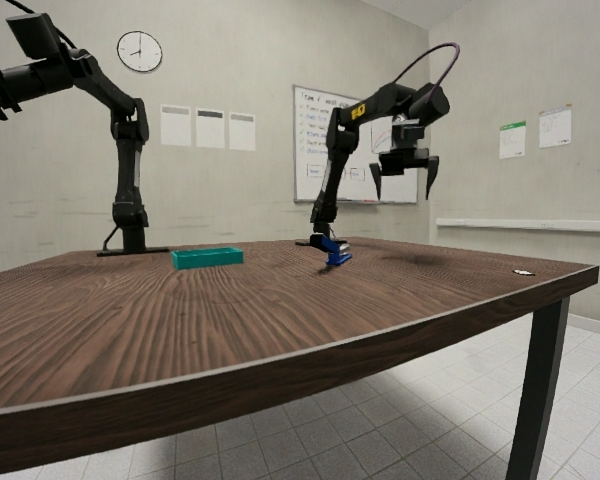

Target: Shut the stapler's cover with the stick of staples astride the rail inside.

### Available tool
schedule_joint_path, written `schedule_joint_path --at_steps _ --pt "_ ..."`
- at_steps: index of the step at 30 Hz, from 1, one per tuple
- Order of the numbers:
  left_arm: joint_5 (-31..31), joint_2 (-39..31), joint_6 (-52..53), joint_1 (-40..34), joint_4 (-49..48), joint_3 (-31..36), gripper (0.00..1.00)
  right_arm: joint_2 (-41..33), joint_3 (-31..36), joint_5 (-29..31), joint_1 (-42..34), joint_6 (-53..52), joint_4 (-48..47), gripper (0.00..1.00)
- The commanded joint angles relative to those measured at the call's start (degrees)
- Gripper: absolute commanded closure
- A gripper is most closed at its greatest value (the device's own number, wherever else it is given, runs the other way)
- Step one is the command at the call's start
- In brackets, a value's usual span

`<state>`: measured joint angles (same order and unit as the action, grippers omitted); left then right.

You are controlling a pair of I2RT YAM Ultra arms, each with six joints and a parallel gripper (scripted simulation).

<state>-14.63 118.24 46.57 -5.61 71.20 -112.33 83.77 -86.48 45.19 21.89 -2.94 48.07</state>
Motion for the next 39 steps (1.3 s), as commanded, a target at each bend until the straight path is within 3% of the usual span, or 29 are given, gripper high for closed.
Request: schedule_joint_path --at_steps 1,8,10,25,27,39 --pt "-0.99 -3.64 -2.44 -0.72 -5.02 3.88 0.00 -2.46 3.04 -5.16 -4.98 -1.55 -6.68 0.00" --pt "-1.32 -11.36 -6.51 -1.84 -13.41 16.79 0.00 -7.15 12.62 -12.53 -18.31 -1.94 -18.79 0.00" --pt "-1.32 -11.36 -6.51 -1.84 -13.41 16.79 0.00 -7.15 12.62 -12.53 -18.31 -1.94 -18.79 0.00" --pt "1.46 -29.12 -19.38 -6.32 -33.66 44.29 0.00 -17.40 33.81 -28.00 -44.86 -2.86 -46.27 0.00" --pt "1.46 -29.12 -19.38 -6.32 -33.66 44.29 0.00 -17.40 33.81 -28.00 -44.86 -2.86 -46.27 0.00" --pt "8.24 -44.66 -33.46 -14.16 -49.25 65.86 0.00 -24.72 50.49 -40.12 -65.80 -3.64 -68.20 0.00"
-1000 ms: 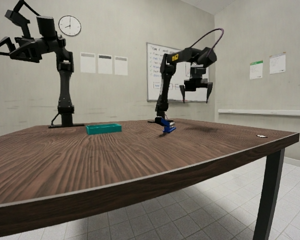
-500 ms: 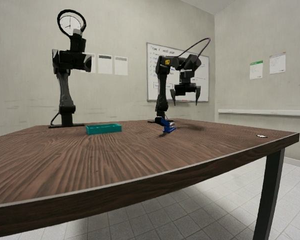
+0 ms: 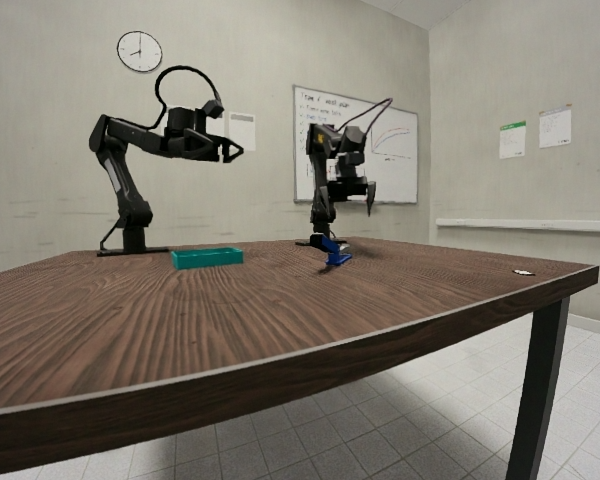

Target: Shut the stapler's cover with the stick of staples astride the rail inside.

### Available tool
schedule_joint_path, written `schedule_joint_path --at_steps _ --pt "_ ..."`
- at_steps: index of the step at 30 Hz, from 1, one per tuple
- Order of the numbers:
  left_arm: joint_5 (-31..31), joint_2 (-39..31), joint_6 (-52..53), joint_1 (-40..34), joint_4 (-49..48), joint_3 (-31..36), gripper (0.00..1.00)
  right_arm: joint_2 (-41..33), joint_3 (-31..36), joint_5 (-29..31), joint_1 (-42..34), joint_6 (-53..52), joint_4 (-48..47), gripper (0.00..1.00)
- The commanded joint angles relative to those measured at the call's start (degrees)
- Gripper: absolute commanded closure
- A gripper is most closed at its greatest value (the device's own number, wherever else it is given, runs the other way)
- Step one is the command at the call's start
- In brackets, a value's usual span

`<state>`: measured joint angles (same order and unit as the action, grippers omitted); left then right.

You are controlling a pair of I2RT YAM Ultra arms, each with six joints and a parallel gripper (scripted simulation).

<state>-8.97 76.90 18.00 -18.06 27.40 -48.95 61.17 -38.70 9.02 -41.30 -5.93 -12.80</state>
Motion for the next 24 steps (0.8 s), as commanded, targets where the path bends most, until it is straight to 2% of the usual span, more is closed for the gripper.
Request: schedule_joint_path --at_steps 1,8,12,24 --pt "3.21 -4.31 -5.72 -2.42 -6.22 3.76 0.00 -2.41 3.70 -4.43 -3.87 -0.67 -8.56 0.00" --pt "6.39 -8.37 -9.19 -6.04 -9.27 9.18 0.00 -3.25 7.62 -5.91 -8.84 -0.64 -13.25 0.00" --pt "7.29 -9.79 -9.97 -7.57 -10.00 11.07 0.00 -3.31 8.43 -4.99 -9.89 -0.51 -12.68 0.00" --pt "6.82 -9.99 -9.30 -7.89 -9.15 10.74 0.00 -3.31 8.48 -4.94 -9.76 -0.50 -12.77 0.00"
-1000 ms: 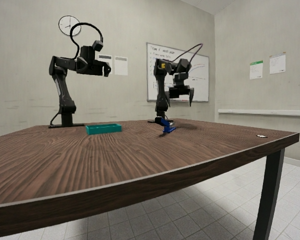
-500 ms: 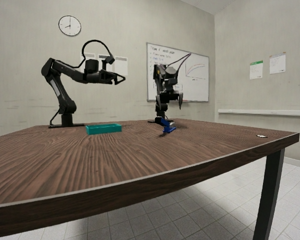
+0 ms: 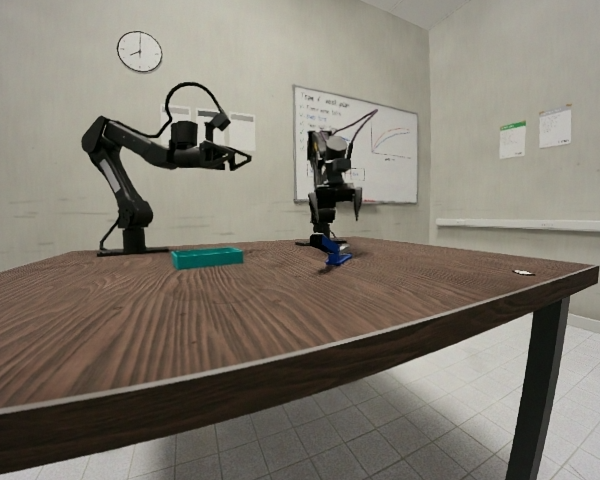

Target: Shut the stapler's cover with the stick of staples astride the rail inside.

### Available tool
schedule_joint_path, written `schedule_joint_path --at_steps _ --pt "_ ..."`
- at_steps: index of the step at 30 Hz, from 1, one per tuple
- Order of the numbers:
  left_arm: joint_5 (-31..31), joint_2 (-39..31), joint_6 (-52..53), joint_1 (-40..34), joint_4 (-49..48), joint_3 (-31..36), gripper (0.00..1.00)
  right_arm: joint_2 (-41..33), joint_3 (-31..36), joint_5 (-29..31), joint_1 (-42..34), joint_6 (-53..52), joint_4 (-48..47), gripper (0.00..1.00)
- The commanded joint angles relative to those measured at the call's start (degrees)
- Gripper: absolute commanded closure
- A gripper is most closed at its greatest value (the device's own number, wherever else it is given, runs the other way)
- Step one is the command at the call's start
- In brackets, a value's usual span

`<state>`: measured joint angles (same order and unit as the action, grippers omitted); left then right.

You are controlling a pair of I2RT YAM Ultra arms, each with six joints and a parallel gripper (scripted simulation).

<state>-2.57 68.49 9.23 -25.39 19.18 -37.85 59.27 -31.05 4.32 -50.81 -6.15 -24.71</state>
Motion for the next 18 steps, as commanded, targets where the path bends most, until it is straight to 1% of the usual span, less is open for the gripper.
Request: schedule_joint_path --at_steps 1,3,6,10,13,15,16,18 --pt "0.42 -1.57 -0.54 -0.57 -0.94 -0.36 0.00 -1.41 0.83 -0.24 -0.25 -0.28 -0.86 0.00" --pt "0.92 -1.66 -1.02 -0.55 -1.74 -0.66 0.00 -1.40 0.83 -0.24 -0.25 -0.28 -0.86 0.00" --pt "1.13 -0.44 -1.26 -0.88 -2.21 -1.60 0.00 -0.87 0.80 3.01 -0.54 -0.36 -2.07 0.00" --pt "1.28 3.78 -1.50 -2.44 -2.60 -4.89 0.00 0.20 0.06 11.41 -2.20 -0.50 -3.52 0.00" --pt "0.87 8.93 -1.44 -4.23 -2.00 -9.67 0.00 1.19 -0.38 19.40 -4.90 -0.62 -4.83 0.00" --pt "0.87 8.93 -1.44 -4.23 -2.00 -9.67 0.00 1.19 -0.38 19.40 -4.90 -0.62 -4.83 0.00" --pt "0.68 11.94 -0.97 -4.93 -1.97 -12.49 0.00 2.06 -0.88 23.44 -6.47 -0.50 -5.76 0.00" --pt "0.23 15.99 -0.63 -6.25 -1.42 -16.68 0.00 3.06 -1.02 29.25 -8.92 -0.65 -6.74 0.00"
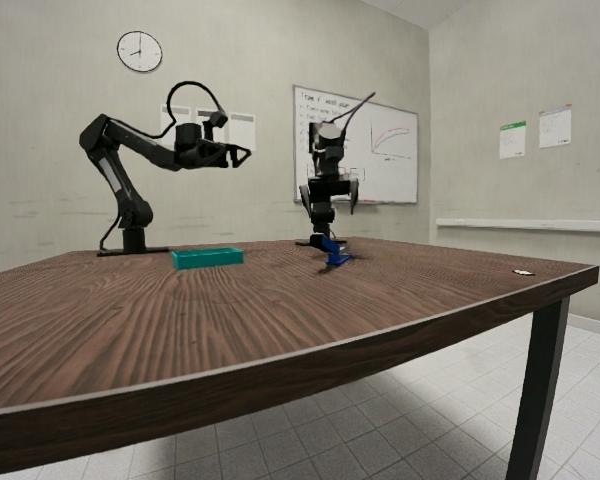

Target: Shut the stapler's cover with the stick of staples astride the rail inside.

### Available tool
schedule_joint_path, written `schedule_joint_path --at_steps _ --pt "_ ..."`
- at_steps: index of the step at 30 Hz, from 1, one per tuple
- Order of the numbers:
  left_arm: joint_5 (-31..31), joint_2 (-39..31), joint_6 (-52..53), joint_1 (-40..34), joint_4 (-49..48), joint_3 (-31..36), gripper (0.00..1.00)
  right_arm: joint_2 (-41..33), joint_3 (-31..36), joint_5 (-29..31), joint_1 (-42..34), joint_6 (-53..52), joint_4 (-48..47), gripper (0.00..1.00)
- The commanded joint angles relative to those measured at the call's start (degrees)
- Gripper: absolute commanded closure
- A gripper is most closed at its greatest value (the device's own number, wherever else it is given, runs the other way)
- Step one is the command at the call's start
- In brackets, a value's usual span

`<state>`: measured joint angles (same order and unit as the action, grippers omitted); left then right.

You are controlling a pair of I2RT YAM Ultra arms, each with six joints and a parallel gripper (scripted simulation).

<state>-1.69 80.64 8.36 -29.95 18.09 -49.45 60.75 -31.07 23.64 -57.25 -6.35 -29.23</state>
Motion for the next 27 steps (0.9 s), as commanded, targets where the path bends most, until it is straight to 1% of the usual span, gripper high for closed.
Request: schedule_joint_path --at_steps 1,5,7,10,23,27 --pt "-0.71 5.66 0.50 -2.15 0.13 -7.00 0.00 2.10 -1.10 12.26 -3.53 -0.47 -2.66 0.00" --pt "-0.93 10.80 0.77 -3.10 0.99 -12.93 0.00 3.98 -1.58 17.68 -6.31 -0.46 -4.03 0.00" --pt "-0.79 12.32 0.84 -3.35 1.30 -14.82 0.00 4.65 -1.77 18.63 -7.02 -0.39 -4.44 0.00" --pt "-0.71 13.50 0.86 -3.53 1.47 -16.34 0.00 5.15 -1.90 18.15 -7.34 -0.19 -4.08 0.00" --pt "-0.69 13.09 0.83 -3.53 1.15 -16.54 0.00 5.24 -1.93 18.29 -7.20 -0.10 -4.22 0.00" --pt "-1.38 14.05 1.74 -3.43 5.43 -17.32 0.45 5.24 -1.93 18.29 -7.20 -0.10 -4.22 0.00"
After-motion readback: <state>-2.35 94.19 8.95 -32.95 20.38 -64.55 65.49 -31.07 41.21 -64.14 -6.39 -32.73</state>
